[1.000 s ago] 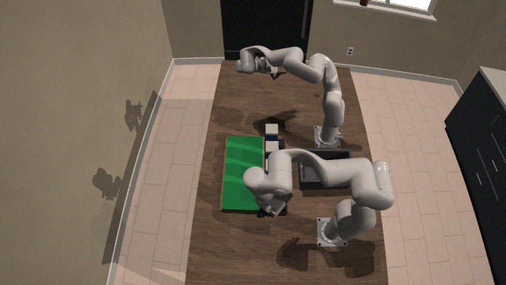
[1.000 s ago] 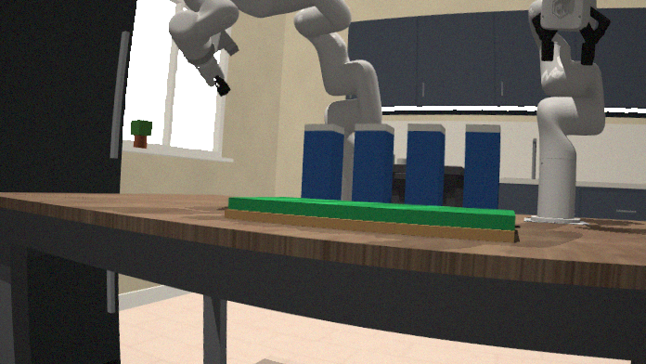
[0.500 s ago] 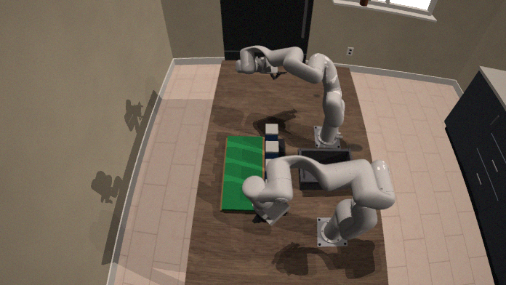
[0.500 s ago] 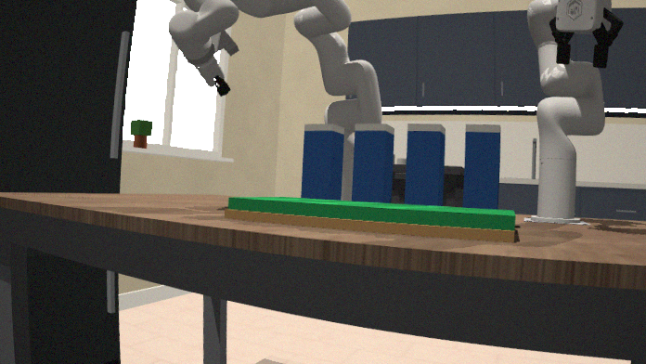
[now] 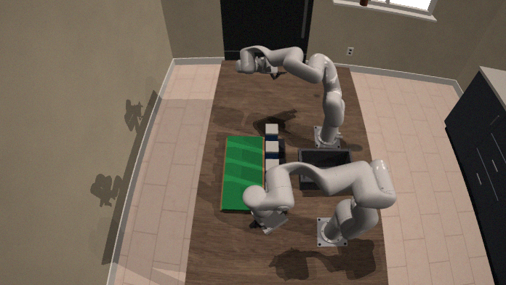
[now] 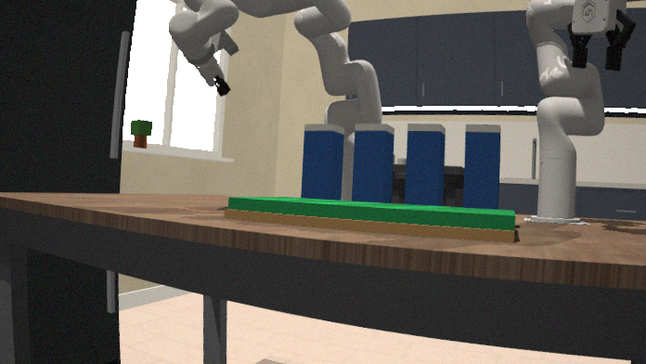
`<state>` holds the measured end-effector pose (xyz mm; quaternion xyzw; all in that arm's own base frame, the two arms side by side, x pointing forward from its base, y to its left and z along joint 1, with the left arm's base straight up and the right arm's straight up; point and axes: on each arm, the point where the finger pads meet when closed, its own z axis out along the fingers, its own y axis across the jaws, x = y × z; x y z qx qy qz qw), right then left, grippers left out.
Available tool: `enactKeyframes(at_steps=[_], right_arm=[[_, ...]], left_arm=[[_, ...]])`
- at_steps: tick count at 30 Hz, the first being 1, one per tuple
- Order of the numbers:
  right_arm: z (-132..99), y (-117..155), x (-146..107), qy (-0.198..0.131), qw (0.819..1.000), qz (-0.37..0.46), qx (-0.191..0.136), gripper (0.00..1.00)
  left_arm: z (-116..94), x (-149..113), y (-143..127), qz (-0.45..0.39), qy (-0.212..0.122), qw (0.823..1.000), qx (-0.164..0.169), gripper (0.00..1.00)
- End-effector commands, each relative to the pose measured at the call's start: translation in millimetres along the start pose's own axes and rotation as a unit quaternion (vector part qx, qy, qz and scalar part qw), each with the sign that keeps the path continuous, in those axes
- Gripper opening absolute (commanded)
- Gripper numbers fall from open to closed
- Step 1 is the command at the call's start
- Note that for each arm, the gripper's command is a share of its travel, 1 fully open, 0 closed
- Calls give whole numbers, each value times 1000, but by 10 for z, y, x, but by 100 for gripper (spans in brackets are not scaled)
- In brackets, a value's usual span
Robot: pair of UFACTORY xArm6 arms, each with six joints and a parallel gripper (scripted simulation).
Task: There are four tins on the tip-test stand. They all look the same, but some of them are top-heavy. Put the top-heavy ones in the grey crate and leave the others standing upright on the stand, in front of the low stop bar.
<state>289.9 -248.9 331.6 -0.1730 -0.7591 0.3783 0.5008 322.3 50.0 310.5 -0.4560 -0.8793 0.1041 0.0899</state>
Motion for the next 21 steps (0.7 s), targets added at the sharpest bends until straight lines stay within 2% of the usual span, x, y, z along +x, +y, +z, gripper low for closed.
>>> enactKeyframes(at_steps=[1,21], right_arm=[[-5,-12,7,-1,1000,2,-1,100],[-5,-12,7,-1,1000,2,-1,100]], left_arm=[[0,63,72,25,-6,1000,-6,100],[48,364,342,123,-18,992,-26,100]])
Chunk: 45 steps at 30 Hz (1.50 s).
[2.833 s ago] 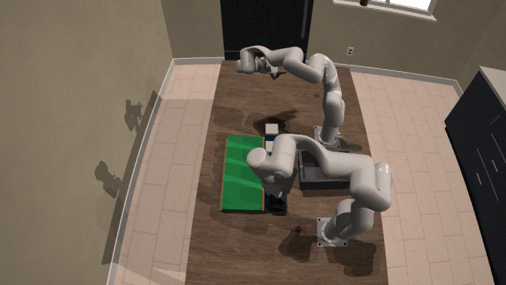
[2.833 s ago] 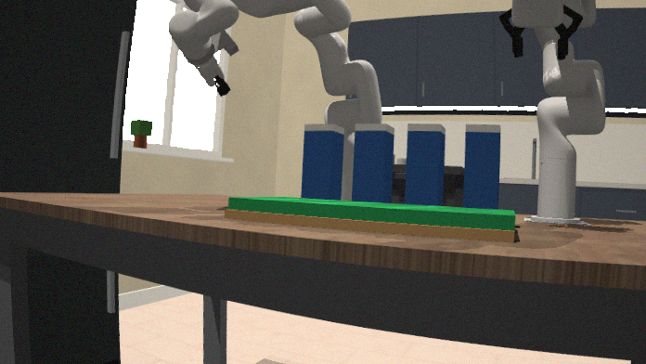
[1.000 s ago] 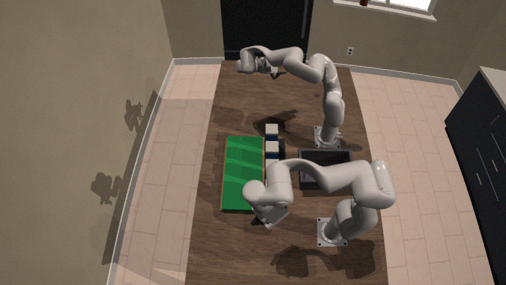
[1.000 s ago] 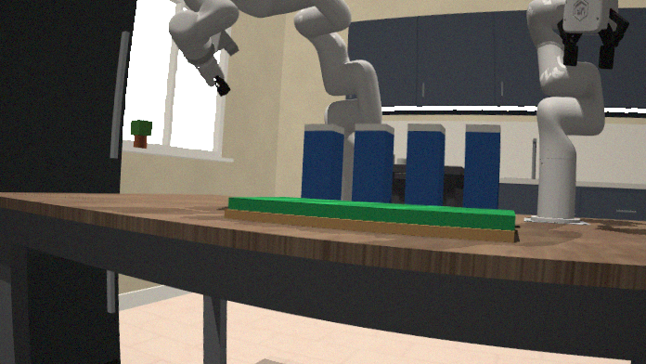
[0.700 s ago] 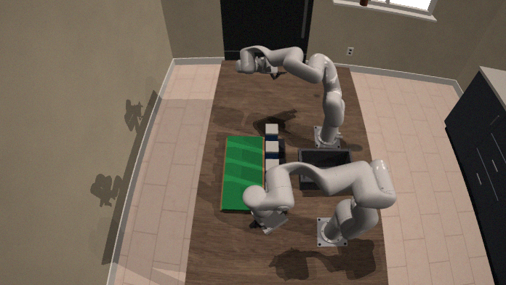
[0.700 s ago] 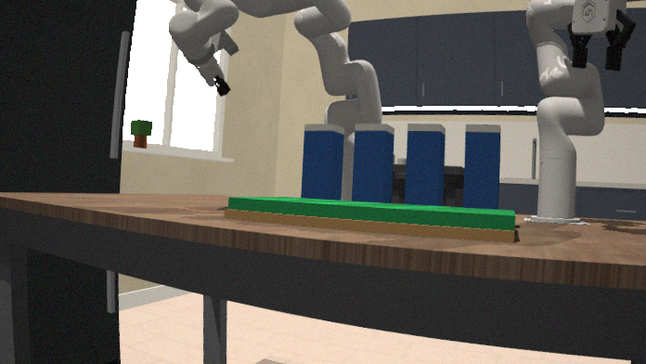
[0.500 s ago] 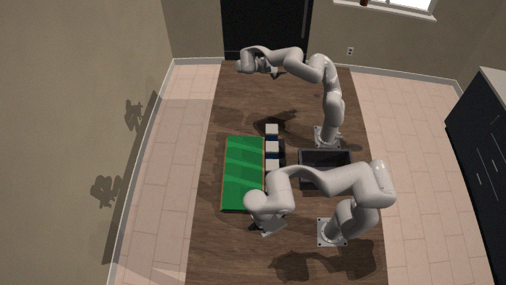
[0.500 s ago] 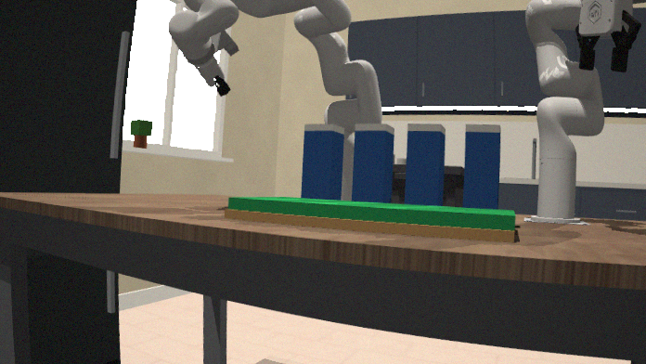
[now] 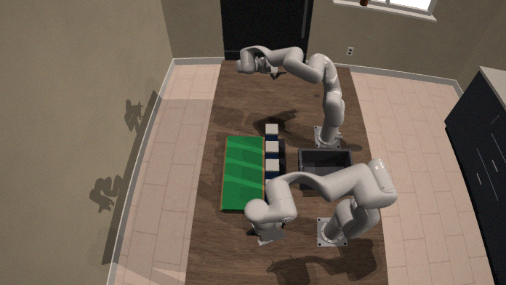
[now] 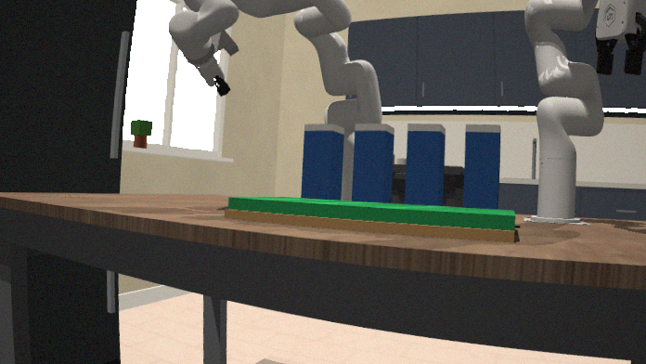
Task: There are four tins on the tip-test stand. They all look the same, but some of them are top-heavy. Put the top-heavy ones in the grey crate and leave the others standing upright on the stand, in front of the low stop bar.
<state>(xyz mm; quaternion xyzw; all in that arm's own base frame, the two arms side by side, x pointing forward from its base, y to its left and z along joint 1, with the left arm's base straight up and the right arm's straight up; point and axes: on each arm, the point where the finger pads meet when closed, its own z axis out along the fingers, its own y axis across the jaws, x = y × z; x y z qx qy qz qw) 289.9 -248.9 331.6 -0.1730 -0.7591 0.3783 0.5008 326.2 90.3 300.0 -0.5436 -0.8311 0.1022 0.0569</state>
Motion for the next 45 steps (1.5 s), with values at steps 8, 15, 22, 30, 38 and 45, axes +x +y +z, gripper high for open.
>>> enactKeyframes(at_steps=[8,15,22,30,38,45], right_arm=[[-5,-12,7,-1,1000,2,-1,100],[-5,-12,7,-1,1000,2,-1,100],[-5,-12,7,-1,1000,2,-1,100],[-5,-12,7,-1,1000,2,-1,100],[-5,-12,7,-1,1000,2,-1,100],[-5,-12,7,-1,1000,2,-1,100]], left_arm=[[15,193,101,54,-5,998,-14,100],[39,331,160,93,-6,995,-23,100],[62,481,215,131,-6,991,-32,100],[83,613,264,164,-5,986,-41,100],[110,791,312,207,-2,977,-51,100],[129,902,334,234,0,971,-56,100]])
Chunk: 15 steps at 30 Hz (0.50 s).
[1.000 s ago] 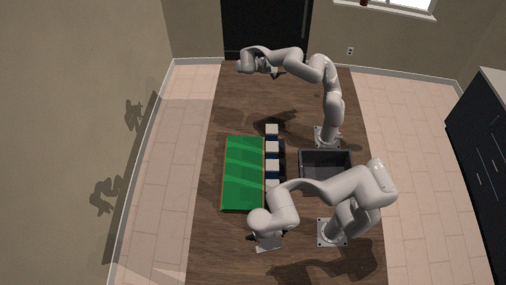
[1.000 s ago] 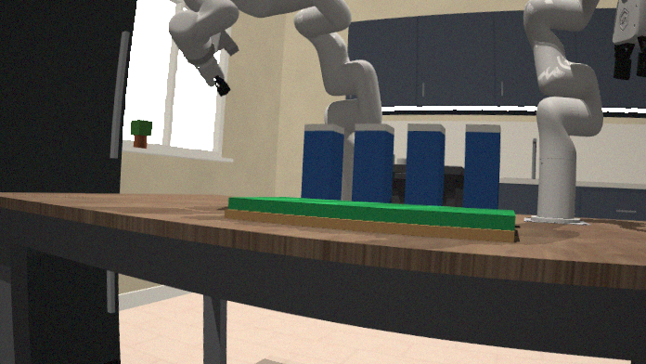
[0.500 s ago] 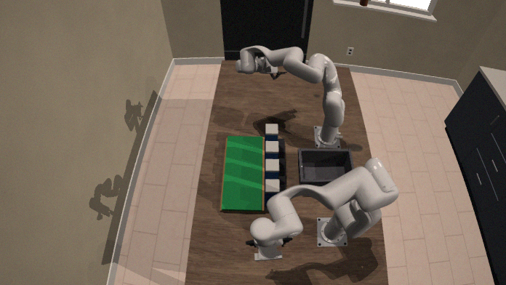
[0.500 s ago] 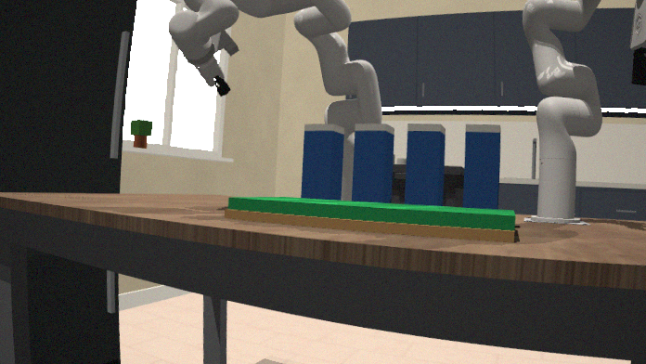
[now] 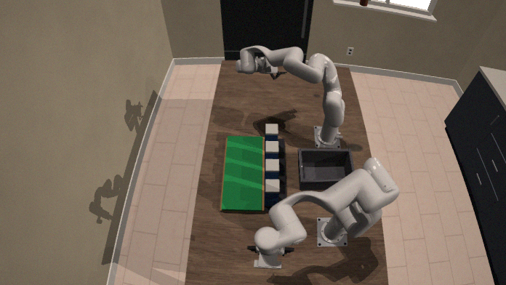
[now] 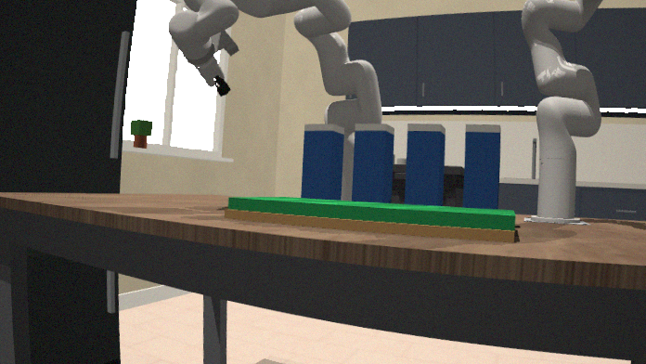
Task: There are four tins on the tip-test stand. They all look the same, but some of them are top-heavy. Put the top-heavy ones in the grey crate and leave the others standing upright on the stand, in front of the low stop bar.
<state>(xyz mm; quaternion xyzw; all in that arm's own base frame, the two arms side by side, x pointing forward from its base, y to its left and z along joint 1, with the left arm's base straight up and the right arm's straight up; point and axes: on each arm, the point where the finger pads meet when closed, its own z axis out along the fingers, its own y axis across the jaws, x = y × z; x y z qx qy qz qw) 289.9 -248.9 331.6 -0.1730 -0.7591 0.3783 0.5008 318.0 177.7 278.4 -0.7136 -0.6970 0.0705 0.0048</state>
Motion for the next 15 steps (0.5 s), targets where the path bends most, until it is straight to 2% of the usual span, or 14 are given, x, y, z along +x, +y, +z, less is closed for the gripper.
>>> enactKeyframes(at_steps=[1,15], right_arm=[[-5,-12,7,-1,1000,2,-1,100],[-5,-12,7,-1,1000,2,-1,100]], left_arm=[[0,90,-17,22,2,1000,-6,100],[38,358,-99,88,11,996,-18,100]])
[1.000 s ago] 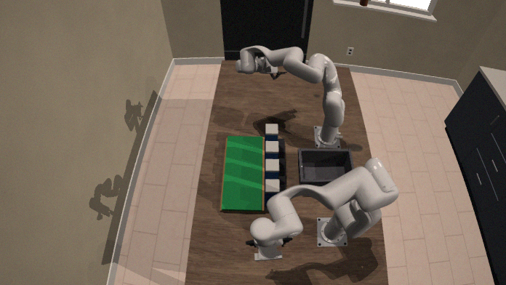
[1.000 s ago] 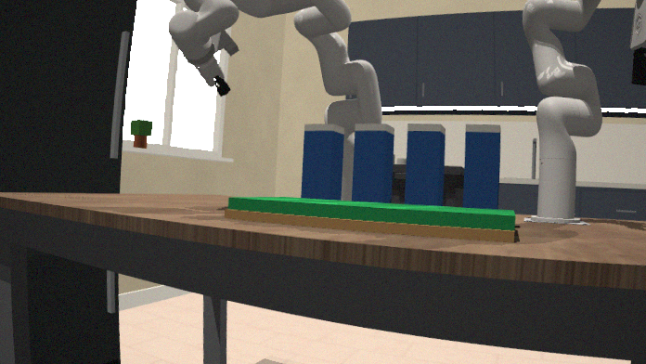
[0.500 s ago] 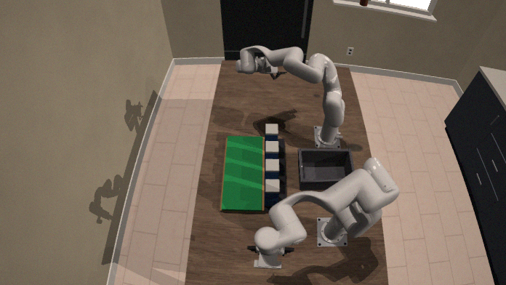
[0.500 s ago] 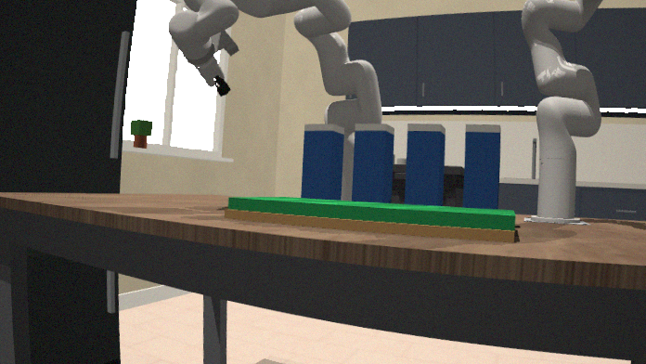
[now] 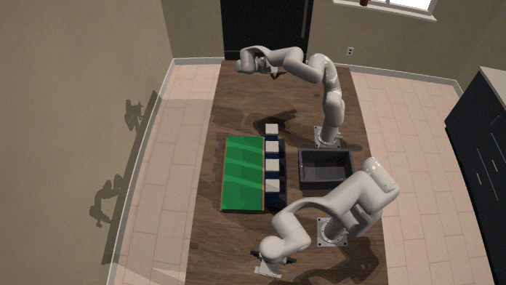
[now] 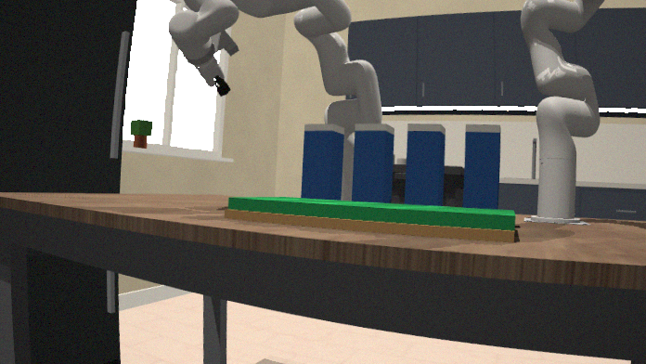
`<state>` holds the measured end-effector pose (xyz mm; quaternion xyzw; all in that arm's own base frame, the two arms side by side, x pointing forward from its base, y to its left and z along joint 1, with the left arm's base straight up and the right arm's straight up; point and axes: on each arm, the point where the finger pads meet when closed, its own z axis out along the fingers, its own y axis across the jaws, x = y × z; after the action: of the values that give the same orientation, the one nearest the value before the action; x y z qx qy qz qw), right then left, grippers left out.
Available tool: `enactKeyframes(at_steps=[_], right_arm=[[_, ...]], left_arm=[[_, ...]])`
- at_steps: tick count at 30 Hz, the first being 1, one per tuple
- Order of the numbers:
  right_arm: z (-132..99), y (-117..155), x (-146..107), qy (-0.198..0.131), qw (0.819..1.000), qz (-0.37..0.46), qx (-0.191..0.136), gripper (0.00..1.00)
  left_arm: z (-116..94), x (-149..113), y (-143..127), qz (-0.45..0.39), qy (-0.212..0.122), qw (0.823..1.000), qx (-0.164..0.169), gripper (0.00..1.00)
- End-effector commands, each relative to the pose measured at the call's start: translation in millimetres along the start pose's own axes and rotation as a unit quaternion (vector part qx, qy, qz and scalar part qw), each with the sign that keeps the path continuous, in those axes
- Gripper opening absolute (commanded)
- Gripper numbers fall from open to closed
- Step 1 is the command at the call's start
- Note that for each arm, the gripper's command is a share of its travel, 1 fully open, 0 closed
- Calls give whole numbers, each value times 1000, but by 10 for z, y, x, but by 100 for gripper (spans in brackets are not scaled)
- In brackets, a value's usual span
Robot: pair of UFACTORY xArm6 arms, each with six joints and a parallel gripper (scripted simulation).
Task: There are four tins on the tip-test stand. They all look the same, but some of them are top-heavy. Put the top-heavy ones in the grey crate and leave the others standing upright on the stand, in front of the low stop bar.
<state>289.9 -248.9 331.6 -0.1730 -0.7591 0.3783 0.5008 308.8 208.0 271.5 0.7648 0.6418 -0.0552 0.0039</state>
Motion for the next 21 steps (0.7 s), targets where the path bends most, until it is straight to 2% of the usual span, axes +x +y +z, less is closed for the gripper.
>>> enactKeyframes(at_steps=[1,21], right_arm=[[-5,-12,7,-1,1000,2,-1,100],[-5,-12,7,-1,1000,2,-1,100]], left_arm=[[-9,71,-25,18,3,1000,-5,100],[65,428,-261,117,22,993,-17,100]])
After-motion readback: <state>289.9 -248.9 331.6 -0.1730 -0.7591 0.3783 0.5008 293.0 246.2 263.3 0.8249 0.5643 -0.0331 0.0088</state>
